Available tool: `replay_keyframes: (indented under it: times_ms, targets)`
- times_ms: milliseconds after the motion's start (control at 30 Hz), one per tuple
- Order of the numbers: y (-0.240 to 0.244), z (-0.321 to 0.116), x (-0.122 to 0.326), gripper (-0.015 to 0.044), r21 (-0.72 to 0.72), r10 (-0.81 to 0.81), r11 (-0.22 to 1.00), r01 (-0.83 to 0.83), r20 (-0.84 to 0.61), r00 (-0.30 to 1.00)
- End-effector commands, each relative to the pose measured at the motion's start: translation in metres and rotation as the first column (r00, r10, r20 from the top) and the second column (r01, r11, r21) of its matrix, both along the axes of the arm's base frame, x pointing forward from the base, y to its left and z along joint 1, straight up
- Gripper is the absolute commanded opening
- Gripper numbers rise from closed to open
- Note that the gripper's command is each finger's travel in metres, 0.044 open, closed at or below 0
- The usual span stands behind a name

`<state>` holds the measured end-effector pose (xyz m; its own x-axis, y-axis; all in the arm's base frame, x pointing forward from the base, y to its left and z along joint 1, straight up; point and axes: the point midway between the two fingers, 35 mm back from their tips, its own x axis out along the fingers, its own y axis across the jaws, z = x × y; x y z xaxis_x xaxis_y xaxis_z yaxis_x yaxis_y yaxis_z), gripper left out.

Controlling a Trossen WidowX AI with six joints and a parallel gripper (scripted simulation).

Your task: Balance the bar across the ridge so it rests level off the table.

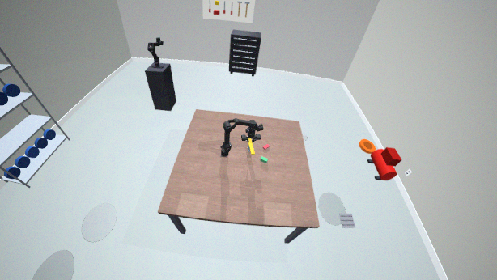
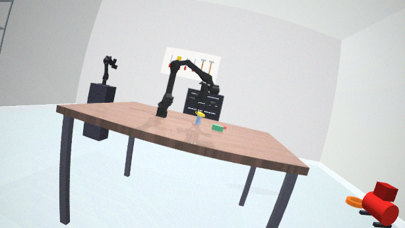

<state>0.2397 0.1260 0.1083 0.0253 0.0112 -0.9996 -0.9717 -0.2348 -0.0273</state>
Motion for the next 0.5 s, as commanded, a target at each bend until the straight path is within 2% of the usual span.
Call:
replay_keyframes:
  times_ms: [0,100,300,467]
  targets:
    - [0.0000,-0.0002,0.0000,0.0000,0.000,0.000,1.000,0.000,-0.001,1.000]
    - [0.0000,-0.0002,0.0000,0.0000,0.000,0.000,1.000,0.000,-0.001,1.000]
    - [0.0000,-0.0002,0.0000,0.0158,0.000,0.000,1.000,0.000,-0.001,1.000]
    - [0.0000,-0.0002,0.0000,0.0167,0.000,0.000,1.000,0.000,-0.001,1.000]
